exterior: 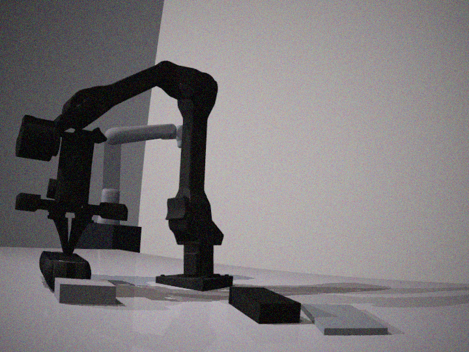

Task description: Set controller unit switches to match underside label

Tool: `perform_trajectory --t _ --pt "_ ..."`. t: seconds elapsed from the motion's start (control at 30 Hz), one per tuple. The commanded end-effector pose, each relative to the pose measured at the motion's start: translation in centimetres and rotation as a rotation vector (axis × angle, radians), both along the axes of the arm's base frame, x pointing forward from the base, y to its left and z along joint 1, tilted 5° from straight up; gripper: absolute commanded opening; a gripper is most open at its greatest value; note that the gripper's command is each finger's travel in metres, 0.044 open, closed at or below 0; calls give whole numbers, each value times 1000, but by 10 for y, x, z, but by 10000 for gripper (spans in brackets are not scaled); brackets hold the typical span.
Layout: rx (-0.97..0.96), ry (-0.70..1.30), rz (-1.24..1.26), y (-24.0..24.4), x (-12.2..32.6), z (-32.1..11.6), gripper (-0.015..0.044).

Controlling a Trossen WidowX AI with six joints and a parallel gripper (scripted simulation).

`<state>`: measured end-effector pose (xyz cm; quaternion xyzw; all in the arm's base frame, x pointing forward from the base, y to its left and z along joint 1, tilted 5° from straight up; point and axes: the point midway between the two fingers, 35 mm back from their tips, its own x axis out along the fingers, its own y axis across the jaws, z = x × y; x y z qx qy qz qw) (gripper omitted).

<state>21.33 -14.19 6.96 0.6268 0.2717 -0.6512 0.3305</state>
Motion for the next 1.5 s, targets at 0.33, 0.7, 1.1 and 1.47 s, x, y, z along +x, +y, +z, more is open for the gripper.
perform_trajectory --t 0.33,0.7,1.1,1.47 --pt "1 0 1 4 0 44 0" --pt "5 -3 1 51 38 40 0" --pt "5 -3 1 49 39 25 0" --pt "5 -3 1 48 39 7 0"
